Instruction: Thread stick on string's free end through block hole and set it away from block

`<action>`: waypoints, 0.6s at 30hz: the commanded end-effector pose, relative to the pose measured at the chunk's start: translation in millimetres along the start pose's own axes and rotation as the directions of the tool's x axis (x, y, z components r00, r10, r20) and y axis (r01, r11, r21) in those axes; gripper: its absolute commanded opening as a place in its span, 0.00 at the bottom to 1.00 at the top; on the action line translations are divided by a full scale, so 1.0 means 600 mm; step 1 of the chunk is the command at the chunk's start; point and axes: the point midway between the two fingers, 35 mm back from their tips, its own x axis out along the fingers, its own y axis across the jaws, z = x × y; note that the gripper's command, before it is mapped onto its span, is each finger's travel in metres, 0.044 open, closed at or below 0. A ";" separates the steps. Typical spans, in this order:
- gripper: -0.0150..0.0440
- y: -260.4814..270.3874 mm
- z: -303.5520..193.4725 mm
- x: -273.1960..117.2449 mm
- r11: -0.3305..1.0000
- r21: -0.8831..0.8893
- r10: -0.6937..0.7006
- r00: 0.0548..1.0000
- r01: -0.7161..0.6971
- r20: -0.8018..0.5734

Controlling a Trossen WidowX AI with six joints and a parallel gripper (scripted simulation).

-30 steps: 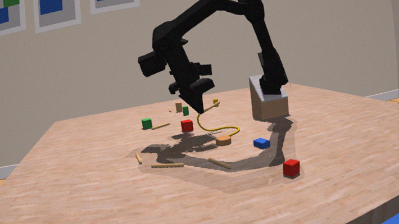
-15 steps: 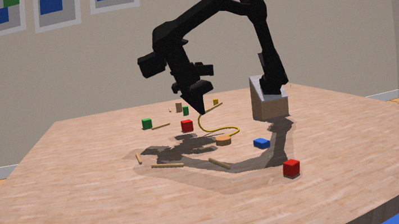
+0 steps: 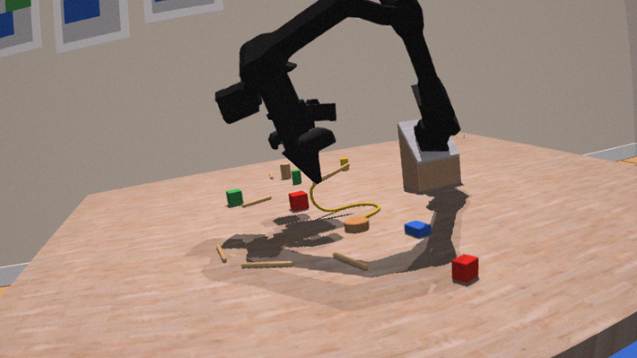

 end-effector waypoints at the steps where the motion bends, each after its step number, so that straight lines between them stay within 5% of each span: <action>1: 0.25 0.003 -0.010 -0.001 1.000 0.007 -0.006 1.000 0.006 -0.008; 18: 0.25 0.010 -0.044 -0.012 1.000 0.011 -0.001 0.999 0.001 -0.040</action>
